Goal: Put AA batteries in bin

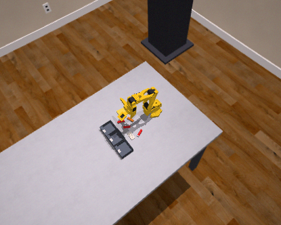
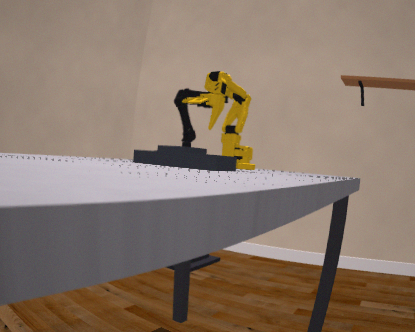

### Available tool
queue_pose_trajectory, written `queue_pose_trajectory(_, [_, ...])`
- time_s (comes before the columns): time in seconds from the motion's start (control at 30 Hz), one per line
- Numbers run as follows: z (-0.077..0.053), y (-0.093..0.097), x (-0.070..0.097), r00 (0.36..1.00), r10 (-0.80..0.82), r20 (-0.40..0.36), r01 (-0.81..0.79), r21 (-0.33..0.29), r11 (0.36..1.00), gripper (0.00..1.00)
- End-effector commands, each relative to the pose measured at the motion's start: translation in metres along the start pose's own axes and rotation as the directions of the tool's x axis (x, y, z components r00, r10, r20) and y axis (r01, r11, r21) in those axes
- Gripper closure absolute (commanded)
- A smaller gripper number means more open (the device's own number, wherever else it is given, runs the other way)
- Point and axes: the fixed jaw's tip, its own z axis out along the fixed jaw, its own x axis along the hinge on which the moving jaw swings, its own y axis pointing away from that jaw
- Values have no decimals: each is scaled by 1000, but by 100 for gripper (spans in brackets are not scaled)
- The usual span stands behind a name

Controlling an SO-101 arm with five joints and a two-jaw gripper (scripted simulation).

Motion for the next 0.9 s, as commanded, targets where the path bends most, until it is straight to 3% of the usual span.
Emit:
queue_pose_trajectory(0.0, [-9, 1, -4, 998, 10, 54, -10, 0, 1000, 0])
queue_pose_trajectory(0.1, [-9, 1, -4, 998, 10, 54, -10, 0, 1000, 0])
queue_pose_trajectory(0.13, [-17, 2, -9, 993, 15, 115, -15, 0, 1000, 0])
queue_pose_trajectory(0.87, [-17, 1, -12, 992, 16, 121, -16, 2, 1000, 0])
